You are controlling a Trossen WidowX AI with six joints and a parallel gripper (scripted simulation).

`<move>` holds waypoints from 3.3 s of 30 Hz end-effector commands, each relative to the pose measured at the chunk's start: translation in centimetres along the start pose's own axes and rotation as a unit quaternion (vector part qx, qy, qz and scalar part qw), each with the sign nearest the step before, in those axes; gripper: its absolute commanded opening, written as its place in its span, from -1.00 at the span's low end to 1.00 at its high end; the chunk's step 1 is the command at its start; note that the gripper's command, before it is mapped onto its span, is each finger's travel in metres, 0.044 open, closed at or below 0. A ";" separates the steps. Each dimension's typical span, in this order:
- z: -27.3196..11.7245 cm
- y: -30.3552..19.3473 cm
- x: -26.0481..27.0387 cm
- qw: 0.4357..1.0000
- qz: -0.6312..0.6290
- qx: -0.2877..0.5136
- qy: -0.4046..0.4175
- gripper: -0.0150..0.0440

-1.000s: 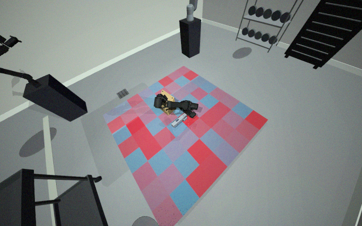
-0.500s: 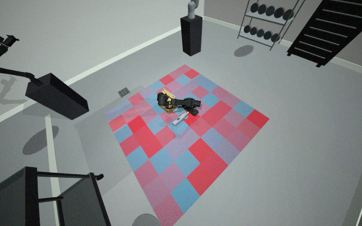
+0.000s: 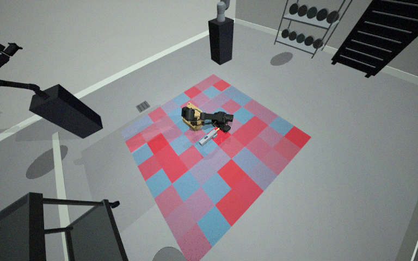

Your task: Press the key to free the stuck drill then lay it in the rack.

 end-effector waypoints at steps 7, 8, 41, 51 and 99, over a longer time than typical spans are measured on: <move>0.0 -0.1 0.0 1.000 0.000 0.000 0.000 0.31; 0.0 -0.1 0.0 1.000 0.000 0.000 0.000 0.40; 0.5 -1.4 -0.1 1.000 -0.002 0.000 0.004 1.00; 0.5 -1.7 -0.1 1.000 -0.002 0.000 0.004 1.00; 0.3 -0.8 0.2 1.000 -0.002 0.000 0.004 -0.49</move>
Point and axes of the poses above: the point midway between the two fingers, 35 mm back from their tips, its own z axis out along the fingers, its own x axis across the jaws, y = z × x, the point moved 7 cm from there along -z, back along the fingers
